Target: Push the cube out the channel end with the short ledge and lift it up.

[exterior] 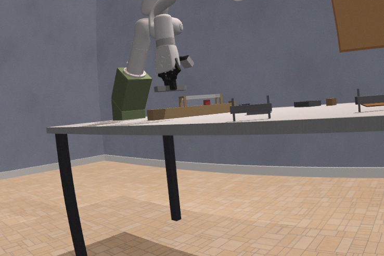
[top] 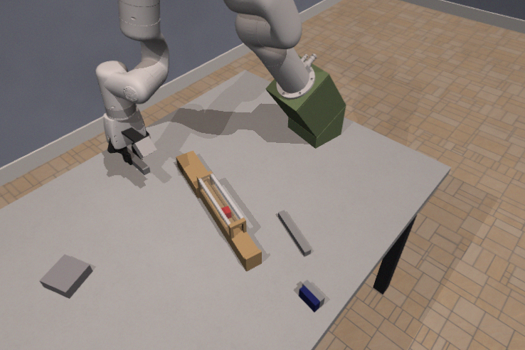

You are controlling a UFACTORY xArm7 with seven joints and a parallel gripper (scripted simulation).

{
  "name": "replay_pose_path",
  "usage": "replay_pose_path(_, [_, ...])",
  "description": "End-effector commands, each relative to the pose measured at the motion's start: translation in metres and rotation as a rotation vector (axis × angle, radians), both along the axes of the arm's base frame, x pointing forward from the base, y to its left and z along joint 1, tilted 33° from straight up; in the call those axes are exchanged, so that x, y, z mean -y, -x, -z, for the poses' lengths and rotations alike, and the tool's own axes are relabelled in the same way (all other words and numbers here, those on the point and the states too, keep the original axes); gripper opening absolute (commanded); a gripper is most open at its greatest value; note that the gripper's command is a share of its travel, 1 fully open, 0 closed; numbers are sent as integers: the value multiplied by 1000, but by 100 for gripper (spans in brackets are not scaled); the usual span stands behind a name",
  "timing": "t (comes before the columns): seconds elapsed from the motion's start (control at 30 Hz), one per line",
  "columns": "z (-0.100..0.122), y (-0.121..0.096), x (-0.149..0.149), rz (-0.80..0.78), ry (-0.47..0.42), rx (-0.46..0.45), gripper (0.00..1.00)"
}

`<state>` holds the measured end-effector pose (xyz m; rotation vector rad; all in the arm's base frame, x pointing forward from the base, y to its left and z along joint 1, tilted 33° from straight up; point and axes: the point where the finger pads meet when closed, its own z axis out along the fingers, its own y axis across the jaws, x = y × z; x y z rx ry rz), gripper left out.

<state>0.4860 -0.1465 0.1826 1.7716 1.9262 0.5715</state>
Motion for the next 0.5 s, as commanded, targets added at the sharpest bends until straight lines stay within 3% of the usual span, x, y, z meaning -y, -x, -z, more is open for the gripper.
replay_pose_path(0.0, [-4,2,0,15,11,-50,0])
replay_pose_path(0.37, [-4,2,0,15,11,-50,0])
replay_pose_path(0.47, [0,11,-3,39,11,-41,0])
